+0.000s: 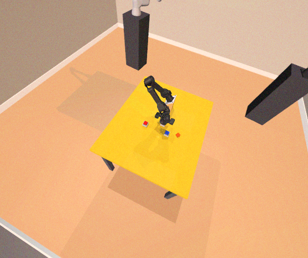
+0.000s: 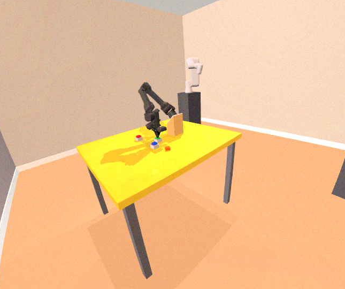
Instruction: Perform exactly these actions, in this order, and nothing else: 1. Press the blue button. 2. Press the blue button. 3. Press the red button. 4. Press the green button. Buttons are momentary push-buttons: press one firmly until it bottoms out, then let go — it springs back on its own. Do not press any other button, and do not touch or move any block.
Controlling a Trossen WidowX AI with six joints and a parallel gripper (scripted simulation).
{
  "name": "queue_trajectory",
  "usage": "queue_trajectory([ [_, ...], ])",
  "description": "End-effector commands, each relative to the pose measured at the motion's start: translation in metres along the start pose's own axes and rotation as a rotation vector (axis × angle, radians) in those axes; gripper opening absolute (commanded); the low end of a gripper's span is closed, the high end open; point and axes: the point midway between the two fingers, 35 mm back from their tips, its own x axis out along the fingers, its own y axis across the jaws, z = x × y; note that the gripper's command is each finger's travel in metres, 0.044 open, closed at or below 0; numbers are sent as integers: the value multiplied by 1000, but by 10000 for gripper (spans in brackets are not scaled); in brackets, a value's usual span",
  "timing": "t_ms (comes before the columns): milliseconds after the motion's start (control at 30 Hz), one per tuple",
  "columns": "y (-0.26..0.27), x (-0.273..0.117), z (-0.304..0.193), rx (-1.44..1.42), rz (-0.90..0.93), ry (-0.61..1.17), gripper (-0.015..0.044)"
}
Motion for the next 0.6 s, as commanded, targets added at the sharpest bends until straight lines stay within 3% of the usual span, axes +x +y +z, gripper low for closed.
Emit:
queue_trajectory([
  [0,-1,3,-4,-11,-8,8,20],
  [433,-1,3,-4,-11,-8,8,20],
  [567,0,-24,-2,-9,-5,7,20],
])
